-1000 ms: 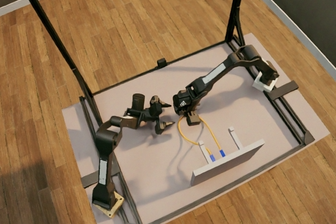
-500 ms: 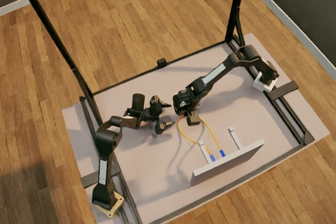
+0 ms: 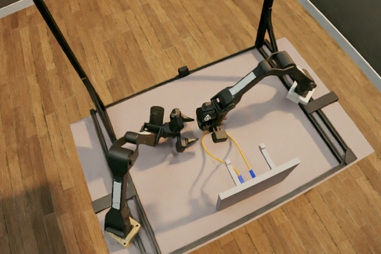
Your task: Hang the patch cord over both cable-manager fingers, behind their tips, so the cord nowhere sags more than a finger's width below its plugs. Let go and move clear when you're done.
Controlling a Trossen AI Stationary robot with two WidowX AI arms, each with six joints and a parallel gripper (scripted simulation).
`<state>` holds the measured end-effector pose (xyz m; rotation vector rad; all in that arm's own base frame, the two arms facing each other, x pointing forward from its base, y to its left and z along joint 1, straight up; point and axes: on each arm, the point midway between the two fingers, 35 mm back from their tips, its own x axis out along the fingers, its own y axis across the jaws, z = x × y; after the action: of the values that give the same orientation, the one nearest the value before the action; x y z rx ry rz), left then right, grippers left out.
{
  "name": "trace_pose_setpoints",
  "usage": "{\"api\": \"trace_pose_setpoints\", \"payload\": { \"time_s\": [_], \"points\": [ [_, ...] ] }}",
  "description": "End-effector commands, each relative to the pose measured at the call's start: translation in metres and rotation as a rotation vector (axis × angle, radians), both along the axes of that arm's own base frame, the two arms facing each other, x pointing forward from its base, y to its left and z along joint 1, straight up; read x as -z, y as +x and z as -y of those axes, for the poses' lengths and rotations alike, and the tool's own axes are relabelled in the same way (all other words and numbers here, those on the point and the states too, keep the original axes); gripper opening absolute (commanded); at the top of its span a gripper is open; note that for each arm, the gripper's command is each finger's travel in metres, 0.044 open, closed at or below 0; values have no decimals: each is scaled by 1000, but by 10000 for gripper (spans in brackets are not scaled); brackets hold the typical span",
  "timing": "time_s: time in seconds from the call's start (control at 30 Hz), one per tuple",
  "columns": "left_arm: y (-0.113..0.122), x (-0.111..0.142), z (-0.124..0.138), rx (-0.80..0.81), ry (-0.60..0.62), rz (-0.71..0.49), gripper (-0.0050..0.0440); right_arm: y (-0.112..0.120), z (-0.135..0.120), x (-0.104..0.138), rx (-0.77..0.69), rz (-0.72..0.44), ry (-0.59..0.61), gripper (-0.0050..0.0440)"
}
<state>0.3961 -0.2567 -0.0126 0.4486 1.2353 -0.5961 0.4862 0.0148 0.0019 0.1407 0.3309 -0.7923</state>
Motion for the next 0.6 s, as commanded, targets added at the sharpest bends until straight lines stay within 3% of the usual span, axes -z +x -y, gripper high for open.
{"api": "trace_pose_setpoints", "payload": {
  "time_s": [0.0, 0.57],
  "points": [
    [3, -4, 1, 2, -1, 7, 20, 4, -1, -11, 1, 27, 7, 440],
    [6, -26, 3, 2, -10, 21, 20, 4, -1, -11, 1, 27, 7, 440]
  ]
}}
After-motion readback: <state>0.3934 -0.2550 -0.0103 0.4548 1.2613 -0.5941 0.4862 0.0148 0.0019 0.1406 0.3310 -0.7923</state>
